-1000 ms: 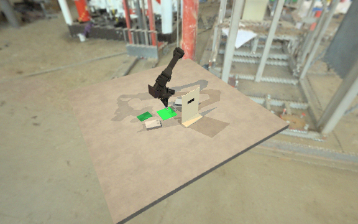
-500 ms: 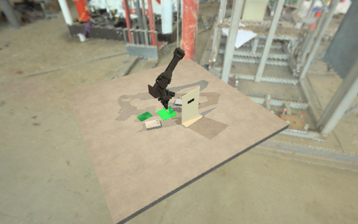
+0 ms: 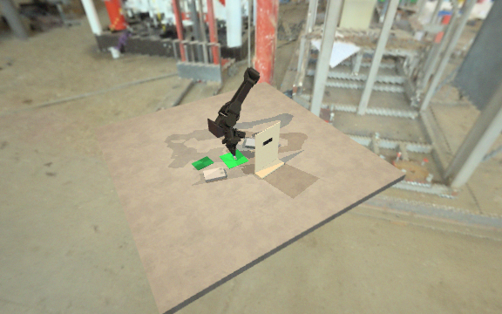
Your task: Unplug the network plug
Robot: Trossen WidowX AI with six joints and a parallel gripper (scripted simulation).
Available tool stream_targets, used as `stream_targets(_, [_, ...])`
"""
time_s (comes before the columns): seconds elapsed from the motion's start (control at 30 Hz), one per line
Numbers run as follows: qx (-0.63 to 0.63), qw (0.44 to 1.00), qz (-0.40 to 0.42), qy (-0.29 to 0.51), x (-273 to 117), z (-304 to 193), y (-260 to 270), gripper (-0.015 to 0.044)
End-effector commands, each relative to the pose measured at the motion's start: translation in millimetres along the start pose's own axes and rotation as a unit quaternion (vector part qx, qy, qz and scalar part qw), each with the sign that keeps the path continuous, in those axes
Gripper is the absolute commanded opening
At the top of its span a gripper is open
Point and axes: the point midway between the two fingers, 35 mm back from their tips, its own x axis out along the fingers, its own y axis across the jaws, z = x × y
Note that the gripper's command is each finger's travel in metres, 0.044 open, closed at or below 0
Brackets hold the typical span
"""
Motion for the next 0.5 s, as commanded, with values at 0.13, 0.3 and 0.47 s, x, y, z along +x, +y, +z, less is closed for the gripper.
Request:
stream_targets(0.13, [0.007, 1.000, 0.004, 0.003, 3.9, -0.7, 5.9, 0.0000])
stream_targets(0.3, [0.007, 1.000, 0.004, 0.002, 5.7, 0.6, 5.9, 0.0000])
stream_targets(0.47, [0.003, 1.000, 0.003, 0.000, 6.0, 1.8, 4.9, 0.0000])
